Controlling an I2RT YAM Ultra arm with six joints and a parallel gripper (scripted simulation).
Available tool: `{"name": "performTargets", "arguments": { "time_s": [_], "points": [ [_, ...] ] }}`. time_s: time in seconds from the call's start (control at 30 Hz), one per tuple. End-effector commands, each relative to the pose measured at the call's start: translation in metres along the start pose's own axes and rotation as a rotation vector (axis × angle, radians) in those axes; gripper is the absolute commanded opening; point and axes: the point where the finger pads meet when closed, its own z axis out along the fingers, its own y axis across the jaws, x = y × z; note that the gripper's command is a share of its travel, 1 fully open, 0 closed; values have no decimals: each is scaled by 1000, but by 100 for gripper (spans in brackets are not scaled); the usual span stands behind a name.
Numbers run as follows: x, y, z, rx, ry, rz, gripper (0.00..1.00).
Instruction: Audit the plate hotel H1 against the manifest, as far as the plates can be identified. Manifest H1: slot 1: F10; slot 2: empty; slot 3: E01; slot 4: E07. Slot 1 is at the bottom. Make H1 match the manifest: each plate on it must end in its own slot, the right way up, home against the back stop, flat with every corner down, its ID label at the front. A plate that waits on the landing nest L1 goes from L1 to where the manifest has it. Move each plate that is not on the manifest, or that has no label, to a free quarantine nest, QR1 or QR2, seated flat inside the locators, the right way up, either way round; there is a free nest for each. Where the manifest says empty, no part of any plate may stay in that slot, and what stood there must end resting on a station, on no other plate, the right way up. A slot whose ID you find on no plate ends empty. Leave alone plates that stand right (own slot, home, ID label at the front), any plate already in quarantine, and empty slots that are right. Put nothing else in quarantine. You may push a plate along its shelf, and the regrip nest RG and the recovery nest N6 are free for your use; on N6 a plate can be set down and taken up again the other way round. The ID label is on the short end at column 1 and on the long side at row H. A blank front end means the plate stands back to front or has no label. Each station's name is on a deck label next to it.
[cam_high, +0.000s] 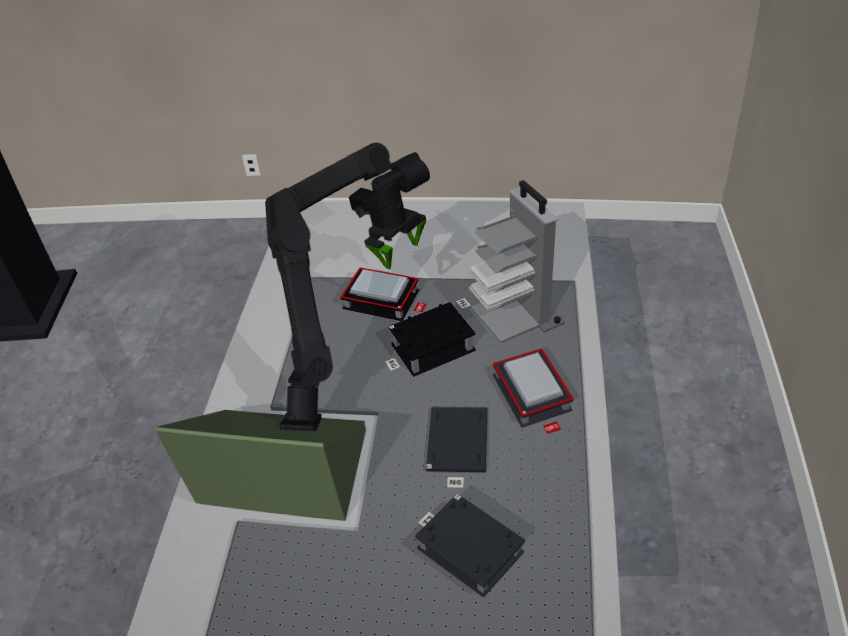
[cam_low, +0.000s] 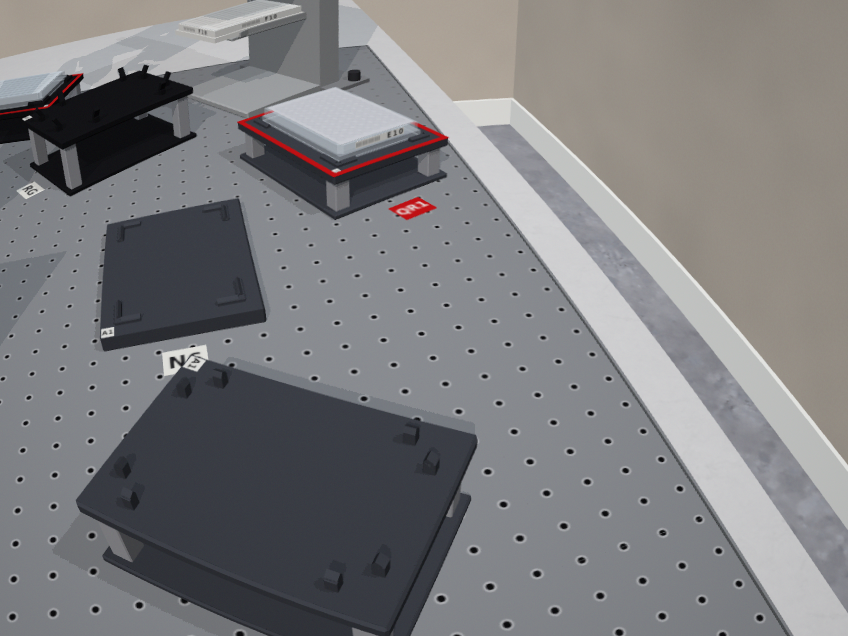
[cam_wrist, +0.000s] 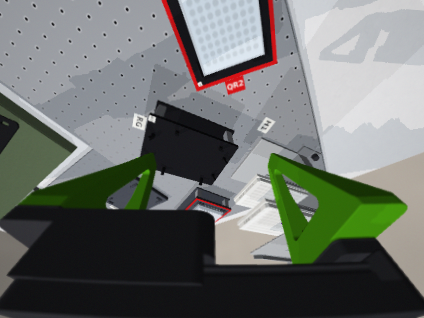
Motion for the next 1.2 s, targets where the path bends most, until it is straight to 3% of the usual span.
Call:
{"name": "performTargets", "arguments": {
  "time_s": [0.0, 0.13, 0.17, 0.47, 1.17],
  "points": [
    [42, 25, -32, 142, -125, 207, 100],
    [47, 26, -31, 141, -121, 220, 100],
    [54, 19, -29, 159, -117, 213, 100],
    [73, 29, -26, 147, -101, 284, 100],
    [87, 37, -24, 126, -79, 333, 100]
  ]
}}
